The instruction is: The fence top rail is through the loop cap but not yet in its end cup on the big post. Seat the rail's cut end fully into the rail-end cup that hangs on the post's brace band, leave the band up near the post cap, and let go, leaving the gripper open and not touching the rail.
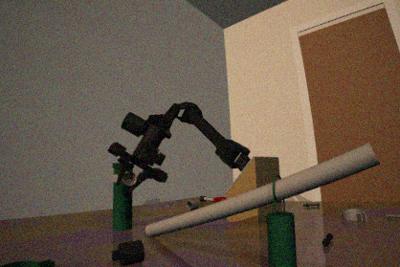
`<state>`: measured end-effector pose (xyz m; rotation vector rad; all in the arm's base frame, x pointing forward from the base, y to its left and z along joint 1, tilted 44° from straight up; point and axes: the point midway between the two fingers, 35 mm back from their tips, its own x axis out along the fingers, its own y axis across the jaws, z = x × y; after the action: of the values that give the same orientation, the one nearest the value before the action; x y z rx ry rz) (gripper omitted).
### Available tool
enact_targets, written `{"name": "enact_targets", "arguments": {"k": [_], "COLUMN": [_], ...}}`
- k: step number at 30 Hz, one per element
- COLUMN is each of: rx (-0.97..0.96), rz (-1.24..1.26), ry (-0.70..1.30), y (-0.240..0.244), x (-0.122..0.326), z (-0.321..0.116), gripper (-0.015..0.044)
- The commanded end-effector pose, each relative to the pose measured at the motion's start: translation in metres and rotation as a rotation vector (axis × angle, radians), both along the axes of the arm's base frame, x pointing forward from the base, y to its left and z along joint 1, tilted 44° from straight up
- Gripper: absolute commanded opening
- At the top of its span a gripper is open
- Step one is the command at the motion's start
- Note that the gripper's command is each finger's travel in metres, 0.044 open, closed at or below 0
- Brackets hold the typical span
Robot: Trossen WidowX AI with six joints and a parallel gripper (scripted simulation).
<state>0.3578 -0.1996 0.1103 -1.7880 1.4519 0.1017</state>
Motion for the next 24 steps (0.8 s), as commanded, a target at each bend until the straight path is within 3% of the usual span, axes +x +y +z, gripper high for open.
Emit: {"name": "enact_targets", "arguments": {"k": [1,24], "rx": [0.004,0.03], "rz": [0.023,0.163], "ry": [0.025,0.159], "y": [0.001,0.006], "x": [-0.003,-0.02], "z": [-0.001,-0.003], "gripper": [0.0,0.0]}}
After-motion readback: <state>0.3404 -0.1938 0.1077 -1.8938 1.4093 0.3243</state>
